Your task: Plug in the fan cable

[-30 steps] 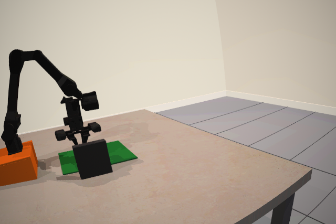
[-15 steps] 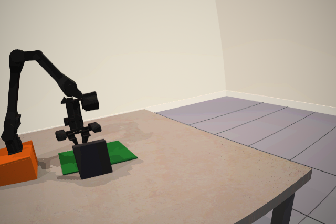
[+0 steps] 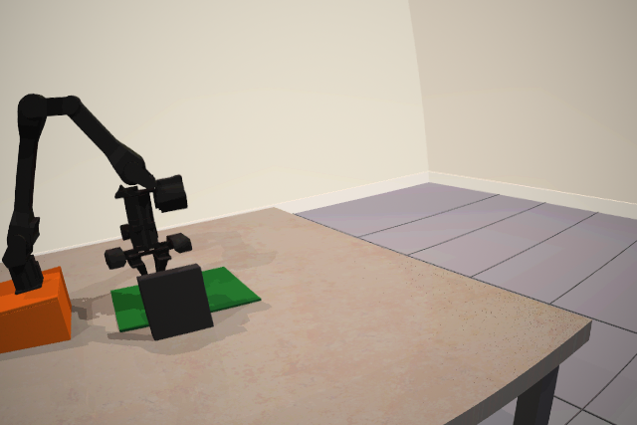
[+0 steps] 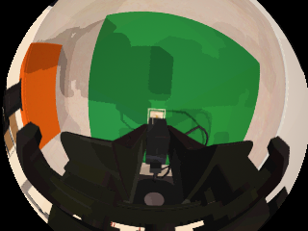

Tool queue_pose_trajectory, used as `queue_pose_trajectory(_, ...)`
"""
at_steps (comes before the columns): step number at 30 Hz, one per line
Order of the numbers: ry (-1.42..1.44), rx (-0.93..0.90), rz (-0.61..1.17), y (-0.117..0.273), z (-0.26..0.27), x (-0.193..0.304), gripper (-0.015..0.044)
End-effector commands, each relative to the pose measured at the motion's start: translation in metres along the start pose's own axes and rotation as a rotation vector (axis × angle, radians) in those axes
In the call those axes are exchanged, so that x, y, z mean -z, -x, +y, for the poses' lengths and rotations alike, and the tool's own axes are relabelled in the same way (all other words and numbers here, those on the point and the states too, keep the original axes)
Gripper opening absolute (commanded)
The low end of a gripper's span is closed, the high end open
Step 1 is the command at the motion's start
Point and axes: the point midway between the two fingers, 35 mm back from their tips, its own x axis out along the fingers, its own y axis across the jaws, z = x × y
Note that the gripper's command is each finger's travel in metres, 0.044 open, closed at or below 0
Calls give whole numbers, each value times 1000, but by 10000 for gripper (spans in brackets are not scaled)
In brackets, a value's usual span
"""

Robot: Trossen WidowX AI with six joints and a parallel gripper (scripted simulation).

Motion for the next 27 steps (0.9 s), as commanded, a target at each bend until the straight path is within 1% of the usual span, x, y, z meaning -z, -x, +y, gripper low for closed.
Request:
queue_pose_trajectory(1,-4,-3,2,-2,1,0,0)
queue_pose_trajectory(27,-3,-3,2,-9,1,0,0)
